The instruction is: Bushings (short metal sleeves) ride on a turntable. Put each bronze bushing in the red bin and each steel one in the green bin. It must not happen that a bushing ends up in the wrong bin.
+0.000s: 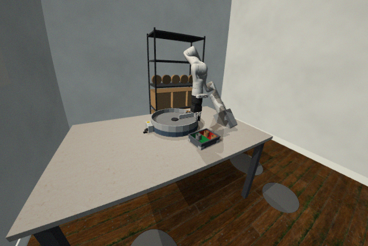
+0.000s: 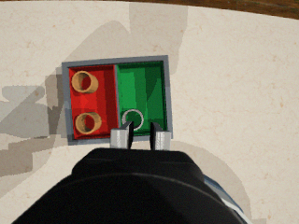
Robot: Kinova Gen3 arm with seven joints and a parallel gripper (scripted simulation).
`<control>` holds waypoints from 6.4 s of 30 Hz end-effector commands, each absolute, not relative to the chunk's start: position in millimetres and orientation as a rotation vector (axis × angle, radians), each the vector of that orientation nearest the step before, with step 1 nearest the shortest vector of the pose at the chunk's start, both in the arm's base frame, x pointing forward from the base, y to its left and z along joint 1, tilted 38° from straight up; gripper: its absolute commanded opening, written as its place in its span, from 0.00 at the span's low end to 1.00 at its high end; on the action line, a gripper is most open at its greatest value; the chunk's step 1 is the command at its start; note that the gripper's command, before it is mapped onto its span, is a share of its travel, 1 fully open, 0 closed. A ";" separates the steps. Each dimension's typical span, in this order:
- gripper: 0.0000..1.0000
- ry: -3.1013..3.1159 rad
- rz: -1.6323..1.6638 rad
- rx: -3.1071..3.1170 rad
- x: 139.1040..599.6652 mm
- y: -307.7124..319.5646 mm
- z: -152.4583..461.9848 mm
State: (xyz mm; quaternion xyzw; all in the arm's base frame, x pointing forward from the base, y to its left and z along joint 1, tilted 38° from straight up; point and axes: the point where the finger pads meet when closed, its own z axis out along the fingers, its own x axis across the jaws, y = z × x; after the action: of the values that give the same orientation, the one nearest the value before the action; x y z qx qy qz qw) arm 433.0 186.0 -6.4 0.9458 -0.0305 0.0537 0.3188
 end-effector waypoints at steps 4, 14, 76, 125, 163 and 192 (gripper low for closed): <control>0.45 -0.078 0.142 2.489 416.8 151.4 16.9; 0.45 -0.077 0.141 2.489 396.3 106.8 45.3; 0.45 -0.074 0.133 2.489 312.2 -97.6 140.8; 0.45 -0.067 0.130 2.489 312.8 -106.6 129.7; 0.45 -0.072 0.134 2.489 315.8 -123.5 108.3; 0.00 -0.067 0.130 2.489 315.2 -122.2 109.6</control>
State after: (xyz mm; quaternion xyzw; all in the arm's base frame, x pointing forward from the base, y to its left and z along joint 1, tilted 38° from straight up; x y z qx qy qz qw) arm 317.9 -122.1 110.1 0.9461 -0.0262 0.0517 0.3185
